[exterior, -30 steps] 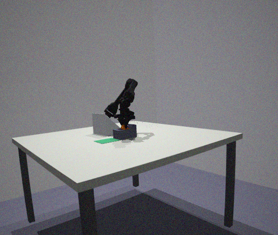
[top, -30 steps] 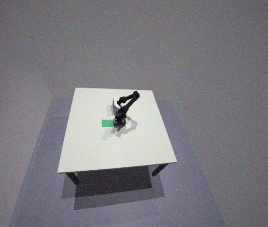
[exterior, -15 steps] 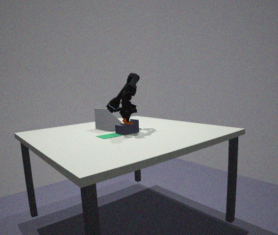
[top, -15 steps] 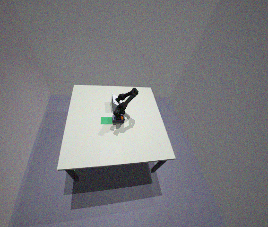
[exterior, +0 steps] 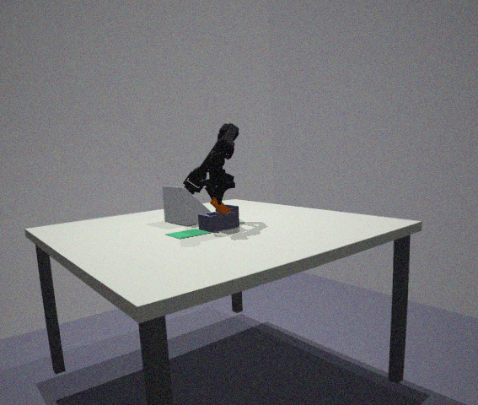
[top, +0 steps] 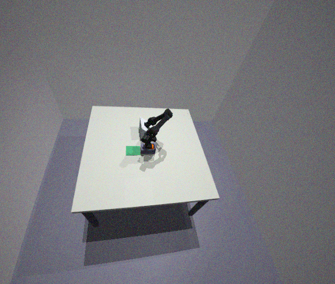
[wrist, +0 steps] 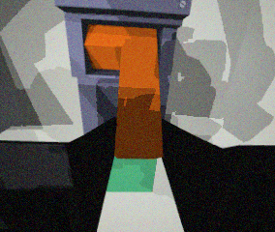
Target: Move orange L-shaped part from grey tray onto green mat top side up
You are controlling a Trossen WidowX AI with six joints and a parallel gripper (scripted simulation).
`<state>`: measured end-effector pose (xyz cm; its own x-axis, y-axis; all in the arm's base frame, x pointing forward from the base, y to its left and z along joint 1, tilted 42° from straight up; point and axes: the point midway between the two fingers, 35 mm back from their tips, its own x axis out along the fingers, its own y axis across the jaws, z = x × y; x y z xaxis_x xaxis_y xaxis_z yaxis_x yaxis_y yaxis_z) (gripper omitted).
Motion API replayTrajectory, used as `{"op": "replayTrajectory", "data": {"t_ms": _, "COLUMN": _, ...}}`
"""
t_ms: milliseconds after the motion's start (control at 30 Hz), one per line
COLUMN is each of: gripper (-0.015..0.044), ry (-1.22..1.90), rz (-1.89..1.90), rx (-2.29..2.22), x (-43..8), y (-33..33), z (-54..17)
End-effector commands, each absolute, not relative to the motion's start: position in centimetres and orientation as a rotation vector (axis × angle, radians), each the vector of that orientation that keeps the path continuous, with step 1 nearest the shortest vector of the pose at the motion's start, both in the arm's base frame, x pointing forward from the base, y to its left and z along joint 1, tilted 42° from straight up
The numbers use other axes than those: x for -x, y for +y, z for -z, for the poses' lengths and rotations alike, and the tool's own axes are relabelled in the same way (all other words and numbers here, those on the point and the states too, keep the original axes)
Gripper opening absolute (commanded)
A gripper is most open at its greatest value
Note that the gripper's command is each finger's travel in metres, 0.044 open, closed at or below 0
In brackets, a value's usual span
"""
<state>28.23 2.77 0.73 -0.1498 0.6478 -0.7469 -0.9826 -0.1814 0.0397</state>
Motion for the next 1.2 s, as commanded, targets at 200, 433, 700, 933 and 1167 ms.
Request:
{"op": "replayTrajectory", "data": {"t_ms": 200, "gripper": 0.0000, "ry": 0.637, "rz": -1.643, "rx": 0.724, "x": -28.7, "y": 1.6, "z": -2.2}}
{"op": "replayTrajectory", "data": {"t_ms": 433, "gripper": 0.0000, "ry": 0.637, "rz": -1.643, "rx": 0.724, "x": -28.9, "y": 0.9, "z": -3.1}}
{"op": "replayTrajectory", "data": {"t_ms": 700, "gripper": 0.0000, "ry": 0.638, "rz": -1.643, "rx": 0.724, "x": -29.0, "y": 0.1, "z": -4.0}}
{"op": "replayTrajectory", "data": {"t_ms": 933, "gripper": 0.0000, "ry": 0.638, "rz": -1.643, "rx": 0.724, "x": -29.2, "y": -0.5, "z": -4.6}}
{"op": "replayTrajectory", "data": {"t_ms": 1167, "gripper": 0.0000, "ry": 0.638, "rz": -1.643, "rx": 0.724, "x": -29.2, "y": -0.7, "z": -4.8}}
